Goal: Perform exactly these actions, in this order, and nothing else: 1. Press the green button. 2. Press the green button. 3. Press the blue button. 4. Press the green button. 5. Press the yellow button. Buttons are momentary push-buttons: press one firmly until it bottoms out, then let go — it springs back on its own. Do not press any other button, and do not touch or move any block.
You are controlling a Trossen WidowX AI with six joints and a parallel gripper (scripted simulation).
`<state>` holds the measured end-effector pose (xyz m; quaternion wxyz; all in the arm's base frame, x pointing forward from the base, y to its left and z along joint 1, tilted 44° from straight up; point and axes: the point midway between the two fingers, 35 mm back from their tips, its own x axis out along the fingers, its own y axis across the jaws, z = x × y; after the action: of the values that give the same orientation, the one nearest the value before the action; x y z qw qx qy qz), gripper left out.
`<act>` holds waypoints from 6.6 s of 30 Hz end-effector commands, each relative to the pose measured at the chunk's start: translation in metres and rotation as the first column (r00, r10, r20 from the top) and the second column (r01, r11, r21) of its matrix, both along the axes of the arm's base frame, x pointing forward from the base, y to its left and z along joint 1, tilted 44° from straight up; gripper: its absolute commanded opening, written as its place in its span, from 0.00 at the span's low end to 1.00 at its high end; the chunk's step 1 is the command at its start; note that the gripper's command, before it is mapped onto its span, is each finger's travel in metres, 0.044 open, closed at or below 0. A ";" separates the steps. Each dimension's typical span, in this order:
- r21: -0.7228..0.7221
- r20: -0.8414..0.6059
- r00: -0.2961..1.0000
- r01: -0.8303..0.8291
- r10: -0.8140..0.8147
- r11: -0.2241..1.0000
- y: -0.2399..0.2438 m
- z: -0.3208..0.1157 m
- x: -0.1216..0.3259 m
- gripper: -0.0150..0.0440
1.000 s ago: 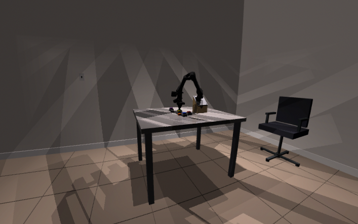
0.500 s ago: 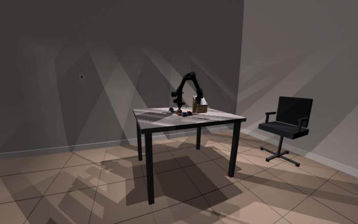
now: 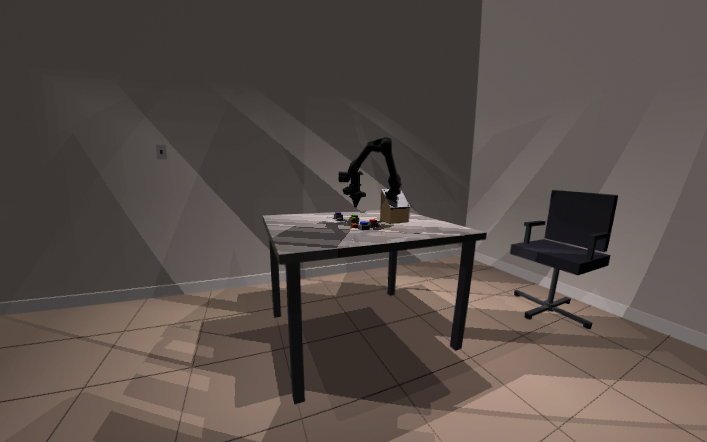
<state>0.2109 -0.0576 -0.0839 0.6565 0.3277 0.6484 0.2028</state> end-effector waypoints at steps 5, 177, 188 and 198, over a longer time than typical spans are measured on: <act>-0.016 0.017 1.000 0.004 -0.004 1.000 -0.027 0.026 -0.001 0.29; -0.011 0.018 1.000 0.004 -0.004 1.000 0.039 -0.042 0.008 0.29; -0.013 0.018 1.000 0.005 -0.004 1.000 0.014 -0.017 0.005 0.29; -0.016 0.017 1.000 0.004 -0.004 1.000 -0.027 0.026 -0.001 0.29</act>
<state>0.2137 -0.0824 -0.0631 0.6697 0.3230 0.6394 0.1956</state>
